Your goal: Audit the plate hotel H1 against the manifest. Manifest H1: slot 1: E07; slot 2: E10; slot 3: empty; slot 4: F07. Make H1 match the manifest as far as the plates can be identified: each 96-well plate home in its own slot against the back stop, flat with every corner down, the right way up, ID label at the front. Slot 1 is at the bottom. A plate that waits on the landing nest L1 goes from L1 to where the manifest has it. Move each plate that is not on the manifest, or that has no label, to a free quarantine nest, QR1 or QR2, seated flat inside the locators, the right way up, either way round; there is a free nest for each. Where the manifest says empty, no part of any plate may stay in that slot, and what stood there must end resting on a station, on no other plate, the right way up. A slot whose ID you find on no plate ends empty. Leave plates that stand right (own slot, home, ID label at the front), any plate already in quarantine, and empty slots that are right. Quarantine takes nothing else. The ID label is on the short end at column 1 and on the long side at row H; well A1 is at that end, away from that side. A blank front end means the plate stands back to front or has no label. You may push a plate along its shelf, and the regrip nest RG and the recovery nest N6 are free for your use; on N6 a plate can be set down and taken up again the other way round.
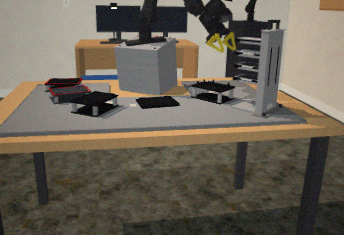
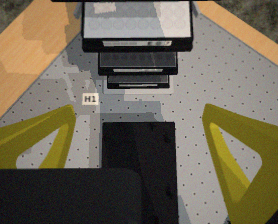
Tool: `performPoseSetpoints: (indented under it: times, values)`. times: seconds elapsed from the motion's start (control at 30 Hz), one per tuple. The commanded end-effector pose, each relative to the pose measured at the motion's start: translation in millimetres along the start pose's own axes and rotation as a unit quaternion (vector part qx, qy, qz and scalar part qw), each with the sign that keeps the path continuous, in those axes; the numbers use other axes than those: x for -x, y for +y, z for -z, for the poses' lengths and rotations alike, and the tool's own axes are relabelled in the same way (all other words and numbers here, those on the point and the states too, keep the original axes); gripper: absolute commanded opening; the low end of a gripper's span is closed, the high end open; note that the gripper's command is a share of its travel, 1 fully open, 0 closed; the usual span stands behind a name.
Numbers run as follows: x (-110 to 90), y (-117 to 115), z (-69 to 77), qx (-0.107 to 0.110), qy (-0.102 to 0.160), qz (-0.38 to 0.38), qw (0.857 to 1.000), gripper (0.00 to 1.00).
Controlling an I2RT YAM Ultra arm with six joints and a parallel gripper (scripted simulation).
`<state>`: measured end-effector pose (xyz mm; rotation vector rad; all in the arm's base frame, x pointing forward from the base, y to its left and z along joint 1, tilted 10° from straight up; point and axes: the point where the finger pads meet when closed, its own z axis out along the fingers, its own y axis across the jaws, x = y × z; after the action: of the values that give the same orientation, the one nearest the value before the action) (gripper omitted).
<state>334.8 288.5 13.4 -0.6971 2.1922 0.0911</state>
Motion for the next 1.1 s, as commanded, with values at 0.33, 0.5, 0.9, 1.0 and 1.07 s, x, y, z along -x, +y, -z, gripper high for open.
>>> performPoseSetpoints:
  times: [0.33,0.5,0.9,1.0,1.07]
  values:
    - [10,2,2.2,0.002,-0.012,-0.001,1.0,1.0]
    - [10,2,2.2,0.002,-0.012,-0.001,1.0,1.0]
    - [3,3,13.0,0.003,-0.017,0.0,1.0,1.0]
    - [-1,3,16.4,0.003,-0.017,-0.002,1.0,1.0]
    - [-3,3,18.7,0.003,-0.017,-0.002,1.0,1.0]
